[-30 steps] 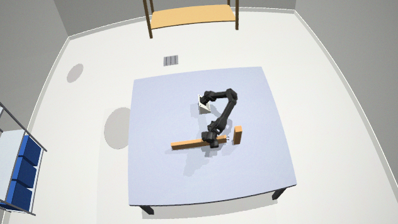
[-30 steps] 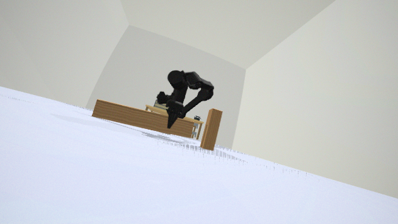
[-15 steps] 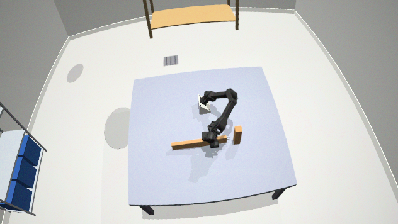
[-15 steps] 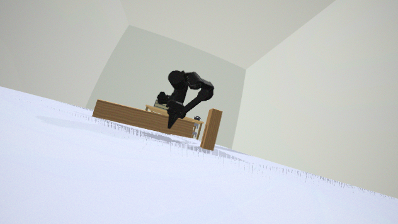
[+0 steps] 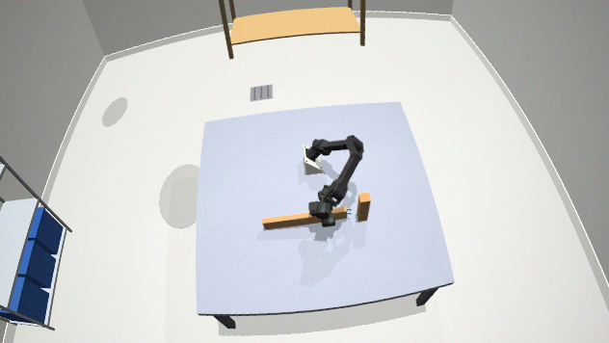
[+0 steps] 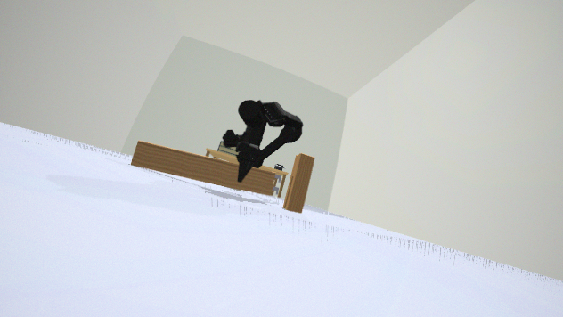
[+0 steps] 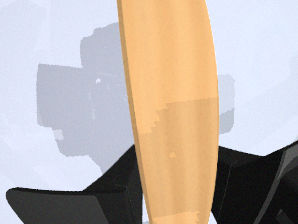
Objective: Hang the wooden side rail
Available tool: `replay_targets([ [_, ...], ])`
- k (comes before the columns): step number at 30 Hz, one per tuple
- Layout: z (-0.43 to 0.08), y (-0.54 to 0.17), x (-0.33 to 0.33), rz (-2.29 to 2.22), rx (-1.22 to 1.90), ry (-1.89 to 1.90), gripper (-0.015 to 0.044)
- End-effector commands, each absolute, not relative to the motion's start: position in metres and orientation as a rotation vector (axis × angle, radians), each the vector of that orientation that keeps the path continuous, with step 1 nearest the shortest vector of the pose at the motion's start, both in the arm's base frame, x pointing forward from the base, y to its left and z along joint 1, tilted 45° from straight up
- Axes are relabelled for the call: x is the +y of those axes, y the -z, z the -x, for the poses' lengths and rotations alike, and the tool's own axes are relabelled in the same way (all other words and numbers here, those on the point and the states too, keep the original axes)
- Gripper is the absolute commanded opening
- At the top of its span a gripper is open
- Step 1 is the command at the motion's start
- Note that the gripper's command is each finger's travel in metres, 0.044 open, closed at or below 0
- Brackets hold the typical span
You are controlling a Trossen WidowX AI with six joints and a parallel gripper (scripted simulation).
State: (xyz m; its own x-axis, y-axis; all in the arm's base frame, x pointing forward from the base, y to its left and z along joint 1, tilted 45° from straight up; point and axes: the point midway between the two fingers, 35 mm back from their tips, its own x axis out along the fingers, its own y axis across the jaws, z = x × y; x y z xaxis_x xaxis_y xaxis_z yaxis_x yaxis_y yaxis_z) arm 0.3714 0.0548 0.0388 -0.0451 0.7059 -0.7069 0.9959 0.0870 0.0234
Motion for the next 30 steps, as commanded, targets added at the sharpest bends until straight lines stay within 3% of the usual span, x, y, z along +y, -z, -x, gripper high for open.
replay_targets([
  [1, -0.3731, -0.0426, 0.0527, -1.679, 1.797, 0.669, 0.0000],
  [30, -0.3725, -0.0438, 0.0559, -1.679, 1.797, 0.668, 0.0000],
])
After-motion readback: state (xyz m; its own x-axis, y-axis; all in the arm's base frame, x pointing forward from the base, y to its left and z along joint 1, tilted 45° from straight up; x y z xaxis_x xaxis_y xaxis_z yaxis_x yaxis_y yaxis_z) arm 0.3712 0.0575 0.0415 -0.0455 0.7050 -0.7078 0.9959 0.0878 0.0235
